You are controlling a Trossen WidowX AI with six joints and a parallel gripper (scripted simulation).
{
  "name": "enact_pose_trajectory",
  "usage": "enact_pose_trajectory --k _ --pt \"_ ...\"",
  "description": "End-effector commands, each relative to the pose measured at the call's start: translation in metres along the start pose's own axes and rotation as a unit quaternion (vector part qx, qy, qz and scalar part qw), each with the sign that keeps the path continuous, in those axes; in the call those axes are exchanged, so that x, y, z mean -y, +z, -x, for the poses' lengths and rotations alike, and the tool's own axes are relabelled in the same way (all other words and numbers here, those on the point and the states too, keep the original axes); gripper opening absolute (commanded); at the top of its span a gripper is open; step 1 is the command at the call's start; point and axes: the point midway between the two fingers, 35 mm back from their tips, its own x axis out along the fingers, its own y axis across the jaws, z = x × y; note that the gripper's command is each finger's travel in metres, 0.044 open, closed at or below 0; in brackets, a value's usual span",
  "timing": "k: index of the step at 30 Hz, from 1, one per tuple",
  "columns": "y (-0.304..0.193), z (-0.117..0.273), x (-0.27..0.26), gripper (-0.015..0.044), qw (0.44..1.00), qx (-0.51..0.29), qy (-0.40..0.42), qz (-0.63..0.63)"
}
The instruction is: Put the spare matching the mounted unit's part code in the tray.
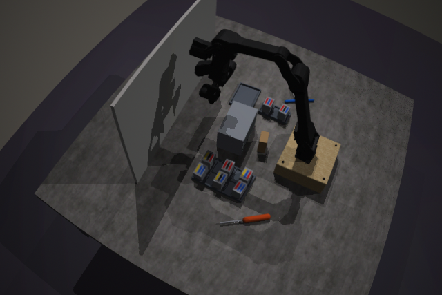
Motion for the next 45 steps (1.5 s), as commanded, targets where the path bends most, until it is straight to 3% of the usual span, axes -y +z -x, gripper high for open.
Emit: enact_pose_trajectory --k 1,18,26,34,43,45 --pt "-0.007 0.005 -0.003 0.044 1.0 -0.016 -0.016 0.001" --pt "-0.008 0.004 -0.006 0.044 1.0 -0.016 -0.016 0.008" --pt "-0.079 -0.019 -0.108 0.044 0.94 -0.023 -0.002 0.34" --pt "-0.185 -0.053 -0.163 0.044 0.759 -0.024 0.009 0.651" --pt "-0.194 -0.057 -0.164 0.044 0.738 -0.024 0.009 0.674" --pt "-0.194 -0.064 -0.166 0.0387 0.738 -0.024 0.009 0.674"
